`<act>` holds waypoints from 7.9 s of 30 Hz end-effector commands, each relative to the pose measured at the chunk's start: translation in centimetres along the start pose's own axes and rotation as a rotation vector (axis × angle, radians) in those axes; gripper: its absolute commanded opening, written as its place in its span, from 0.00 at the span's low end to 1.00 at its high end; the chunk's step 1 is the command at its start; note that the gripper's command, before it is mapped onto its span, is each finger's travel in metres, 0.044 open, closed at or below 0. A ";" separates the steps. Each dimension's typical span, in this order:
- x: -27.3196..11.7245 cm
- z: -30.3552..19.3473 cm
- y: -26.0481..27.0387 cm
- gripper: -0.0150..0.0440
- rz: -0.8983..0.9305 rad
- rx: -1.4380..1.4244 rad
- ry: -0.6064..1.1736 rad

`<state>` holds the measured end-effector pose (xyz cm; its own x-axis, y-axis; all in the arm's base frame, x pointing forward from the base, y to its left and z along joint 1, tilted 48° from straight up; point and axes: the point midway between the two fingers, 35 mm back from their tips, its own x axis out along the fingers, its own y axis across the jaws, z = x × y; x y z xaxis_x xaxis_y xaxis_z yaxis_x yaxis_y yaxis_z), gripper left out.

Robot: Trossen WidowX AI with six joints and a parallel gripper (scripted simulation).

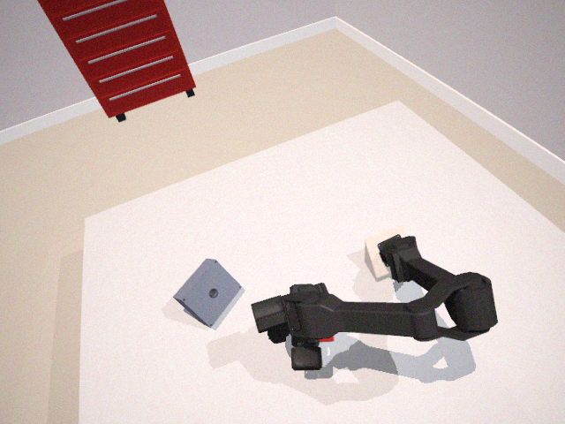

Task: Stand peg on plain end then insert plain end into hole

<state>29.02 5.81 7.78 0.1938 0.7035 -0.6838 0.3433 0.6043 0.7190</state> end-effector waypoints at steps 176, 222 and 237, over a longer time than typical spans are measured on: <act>-3.4 -8.9 -0.1 0.34 -0.008 0.014 -1.271; -3.1 -9.6 -0.2 0.34 -0.003 0.044 -1.368; -3.0 -9.8 -0.2 0.34 -0.002 0.050 -1.402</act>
<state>19.40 7.03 10.94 0.9272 -0.2721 -0.2576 0.3710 0.5703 0.7329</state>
